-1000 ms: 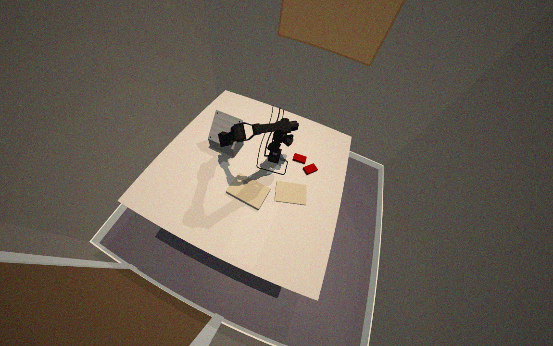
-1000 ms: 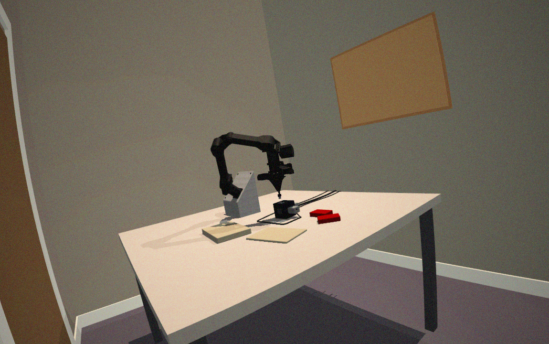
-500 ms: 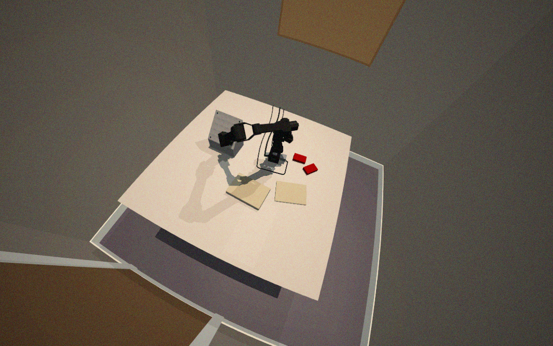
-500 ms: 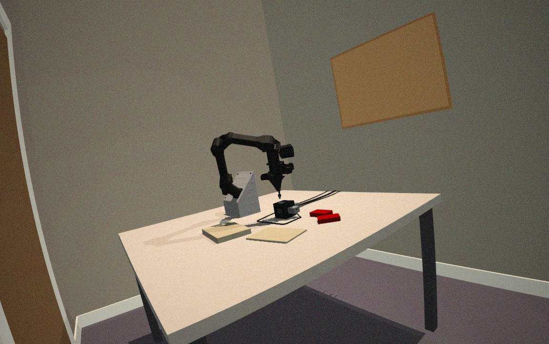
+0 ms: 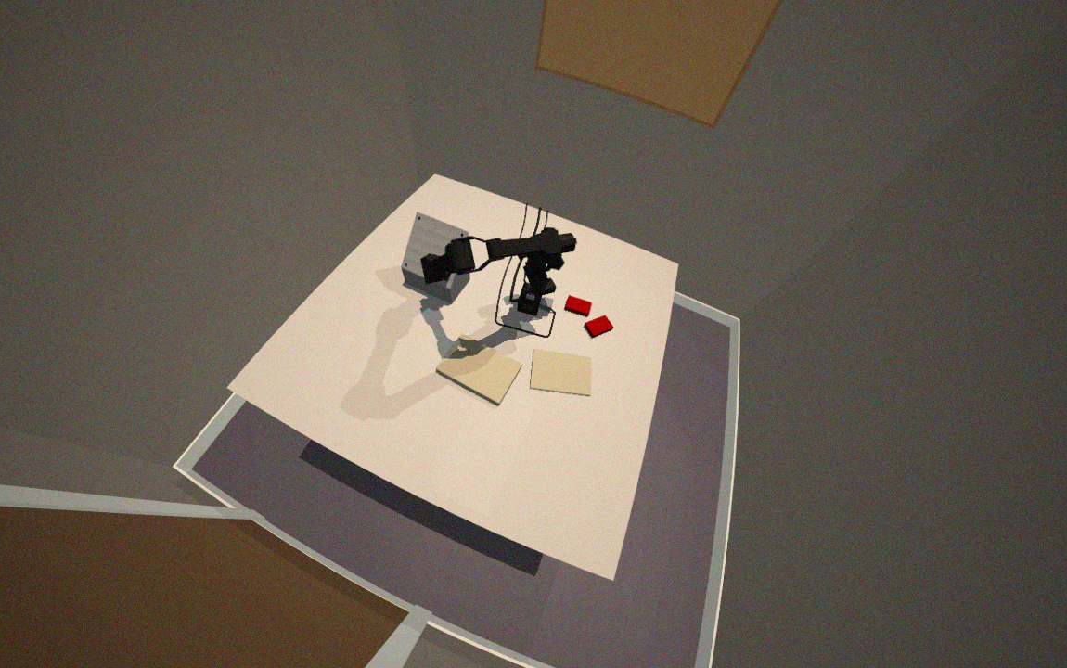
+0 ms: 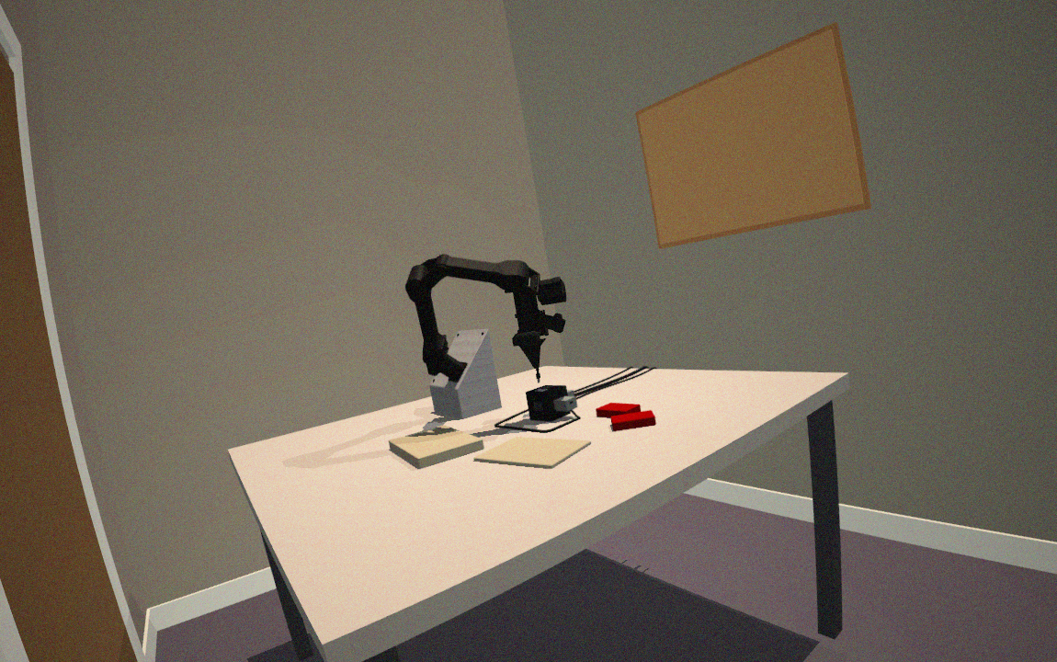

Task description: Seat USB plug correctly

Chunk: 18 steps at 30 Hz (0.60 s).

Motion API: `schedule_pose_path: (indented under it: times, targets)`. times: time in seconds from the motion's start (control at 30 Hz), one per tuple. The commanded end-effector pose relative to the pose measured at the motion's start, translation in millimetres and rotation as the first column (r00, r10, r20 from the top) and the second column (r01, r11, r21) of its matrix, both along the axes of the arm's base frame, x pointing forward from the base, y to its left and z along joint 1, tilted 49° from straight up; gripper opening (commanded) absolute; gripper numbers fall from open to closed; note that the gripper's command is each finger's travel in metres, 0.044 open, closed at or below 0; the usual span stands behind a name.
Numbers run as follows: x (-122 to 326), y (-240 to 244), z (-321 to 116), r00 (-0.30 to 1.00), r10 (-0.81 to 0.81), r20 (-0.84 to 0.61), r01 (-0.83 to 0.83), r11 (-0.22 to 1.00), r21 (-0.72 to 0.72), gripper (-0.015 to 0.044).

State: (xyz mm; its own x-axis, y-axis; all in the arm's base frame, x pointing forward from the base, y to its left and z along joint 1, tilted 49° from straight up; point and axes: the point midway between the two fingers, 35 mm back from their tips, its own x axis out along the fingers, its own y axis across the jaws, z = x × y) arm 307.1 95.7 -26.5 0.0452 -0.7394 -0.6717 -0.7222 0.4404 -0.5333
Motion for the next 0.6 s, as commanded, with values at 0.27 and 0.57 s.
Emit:
schedule_pose_path:
  times: [0.27,0.57]
  targets:
    - [0.2,-0.1,-0.3,0.952,0.204,-0.227,-0.207,0.978,0.011,0.0000]
    - [0.2,-0.1,-0.3,0.855,0.344,-0.388,-0.354,0.934,0.050,0.0000]
